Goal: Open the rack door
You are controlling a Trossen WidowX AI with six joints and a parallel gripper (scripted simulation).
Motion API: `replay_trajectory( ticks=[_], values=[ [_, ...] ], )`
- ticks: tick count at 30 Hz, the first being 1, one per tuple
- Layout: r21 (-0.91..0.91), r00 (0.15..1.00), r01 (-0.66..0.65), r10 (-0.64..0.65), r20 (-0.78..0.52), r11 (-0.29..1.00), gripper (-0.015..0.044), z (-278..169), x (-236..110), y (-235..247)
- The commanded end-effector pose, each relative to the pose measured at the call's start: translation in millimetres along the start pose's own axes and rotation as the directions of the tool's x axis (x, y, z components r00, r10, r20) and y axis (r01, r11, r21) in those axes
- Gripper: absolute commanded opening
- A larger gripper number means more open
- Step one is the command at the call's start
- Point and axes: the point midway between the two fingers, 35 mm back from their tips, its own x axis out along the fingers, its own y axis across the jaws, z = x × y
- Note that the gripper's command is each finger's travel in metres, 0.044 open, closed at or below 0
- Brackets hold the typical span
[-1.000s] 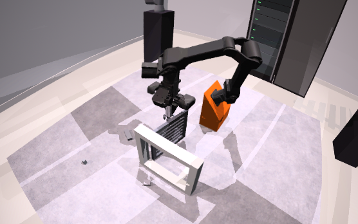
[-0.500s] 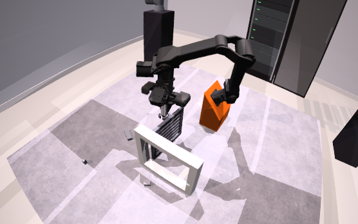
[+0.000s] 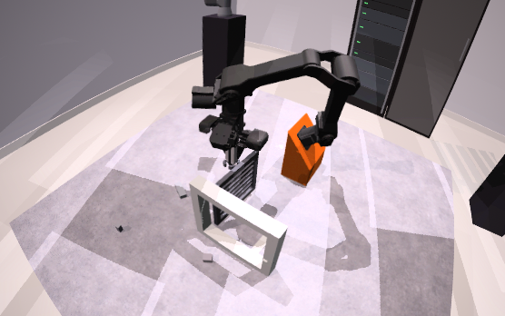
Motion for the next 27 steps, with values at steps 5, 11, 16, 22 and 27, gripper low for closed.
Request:
replay_trajectory(
  ticks=[5,11,16,22,27],
  values=[
    [-0.007,1.000,0.000,0.000,0.000,1.000,0.0297,0.6,-2.2,-0.6],
    [-0.007,1.000,0.001,-0.001,0.000,1.000,0.0297,1.2,-11.6,-1.5],
    [-0.006,1.000,0.002,-0.002,0.000,1.000,0.0297,1.5,-19.5,-1.9],
    [-0.006,1.000,0.002,-0.002,0.000,1.000,0.0297,1.7,-29.0,-2.3],
    [-0.005,1.000,0.002,-0.002,0.000,1.000,0.0297,1.7,-37.1,-2.3]
  ],
)
